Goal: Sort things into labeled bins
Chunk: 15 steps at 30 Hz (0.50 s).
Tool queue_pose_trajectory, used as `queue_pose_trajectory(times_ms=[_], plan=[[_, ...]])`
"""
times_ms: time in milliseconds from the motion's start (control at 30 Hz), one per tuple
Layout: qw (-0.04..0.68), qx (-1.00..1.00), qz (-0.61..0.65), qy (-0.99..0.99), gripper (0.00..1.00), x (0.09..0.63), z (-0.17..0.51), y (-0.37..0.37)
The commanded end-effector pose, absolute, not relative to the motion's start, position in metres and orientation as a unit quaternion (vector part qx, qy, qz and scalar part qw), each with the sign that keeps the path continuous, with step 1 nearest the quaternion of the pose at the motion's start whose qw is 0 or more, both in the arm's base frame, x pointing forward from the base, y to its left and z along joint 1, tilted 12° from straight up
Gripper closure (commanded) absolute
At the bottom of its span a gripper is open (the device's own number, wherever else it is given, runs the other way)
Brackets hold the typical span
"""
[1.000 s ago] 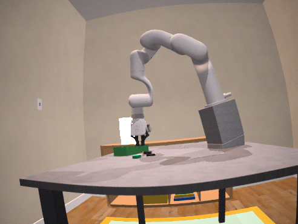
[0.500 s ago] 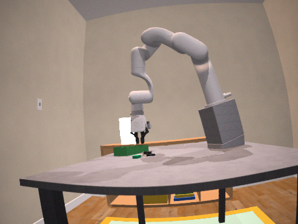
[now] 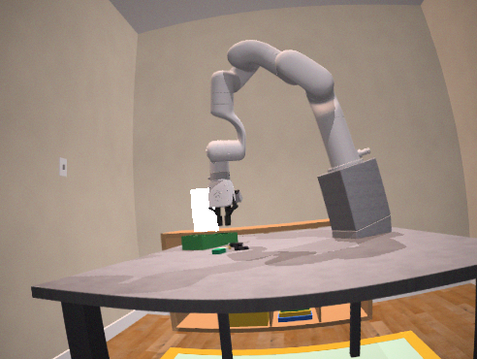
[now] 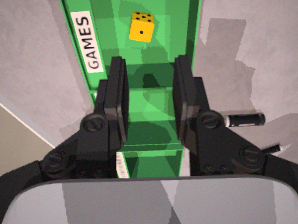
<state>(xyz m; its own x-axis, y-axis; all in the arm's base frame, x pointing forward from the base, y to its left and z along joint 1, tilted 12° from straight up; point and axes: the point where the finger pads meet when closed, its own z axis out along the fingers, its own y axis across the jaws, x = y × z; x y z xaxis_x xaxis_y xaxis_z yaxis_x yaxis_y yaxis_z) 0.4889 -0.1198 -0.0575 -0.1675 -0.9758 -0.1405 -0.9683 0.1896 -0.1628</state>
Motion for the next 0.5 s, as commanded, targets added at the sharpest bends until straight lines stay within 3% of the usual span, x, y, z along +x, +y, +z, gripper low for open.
queue_pose_trajectory(times_ms=[0,467], plan=[[0.109,-0.586,-0.012,0.803,0.70,0.482,-0.055,-0.100],[0.109,-0.534,-0.005,0.839,0.70,0.441,-0.051,-0.001]])
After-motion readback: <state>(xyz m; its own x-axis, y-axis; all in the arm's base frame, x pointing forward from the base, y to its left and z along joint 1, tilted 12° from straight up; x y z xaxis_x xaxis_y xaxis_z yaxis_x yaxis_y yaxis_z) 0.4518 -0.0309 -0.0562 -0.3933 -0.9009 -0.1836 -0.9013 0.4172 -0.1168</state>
